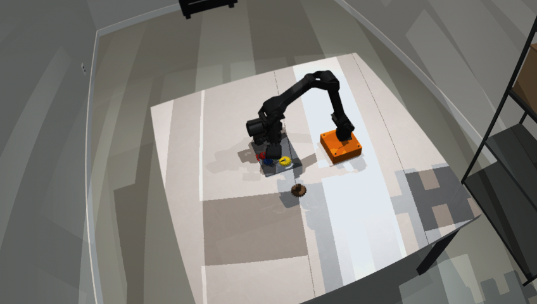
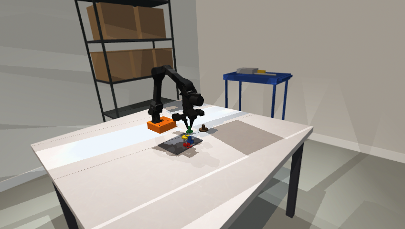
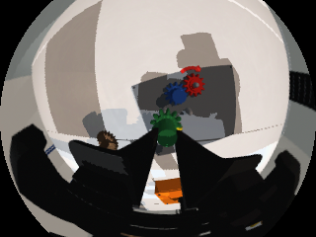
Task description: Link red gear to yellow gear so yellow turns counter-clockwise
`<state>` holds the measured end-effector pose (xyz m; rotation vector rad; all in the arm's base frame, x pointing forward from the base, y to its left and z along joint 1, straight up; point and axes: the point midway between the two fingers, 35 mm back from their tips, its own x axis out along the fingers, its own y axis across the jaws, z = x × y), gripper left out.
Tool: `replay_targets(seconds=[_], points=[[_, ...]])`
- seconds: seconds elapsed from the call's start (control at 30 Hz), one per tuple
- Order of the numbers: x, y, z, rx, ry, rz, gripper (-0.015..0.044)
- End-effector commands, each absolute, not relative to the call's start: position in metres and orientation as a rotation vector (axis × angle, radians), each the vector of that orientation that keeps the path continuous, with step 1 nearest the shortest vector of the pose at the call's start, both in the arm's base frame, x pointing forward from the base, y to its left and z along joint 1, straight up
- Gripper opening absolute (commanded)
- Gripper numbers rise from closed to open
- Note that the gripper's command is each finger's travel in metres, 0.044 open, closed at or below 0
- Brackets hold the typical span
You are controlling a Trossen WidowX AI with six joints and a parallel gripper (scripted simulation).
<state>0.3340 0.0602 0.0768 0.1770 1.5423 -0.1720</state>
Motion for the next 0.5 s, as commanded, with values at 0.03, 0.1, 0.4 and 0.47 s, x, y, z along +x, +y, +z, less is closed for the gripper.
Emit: replay_targets(seconds=[0.03, 0.1, 0.4, 0.47], points=[[0.3369, 0.0603, 0.0787, 0.198, 1.534, -0.184, 0.0], [0.3369, 0.0603, 0.0787, 0.225, 1.531, -0.21, 0.0], [0.3369, 0.0601, 0.0787, 0.421, 1.504, -0.401, 0.0], [0.3369, 0.0601, 0.0787, 0.468, 1.495, -0.447, 0.0]])
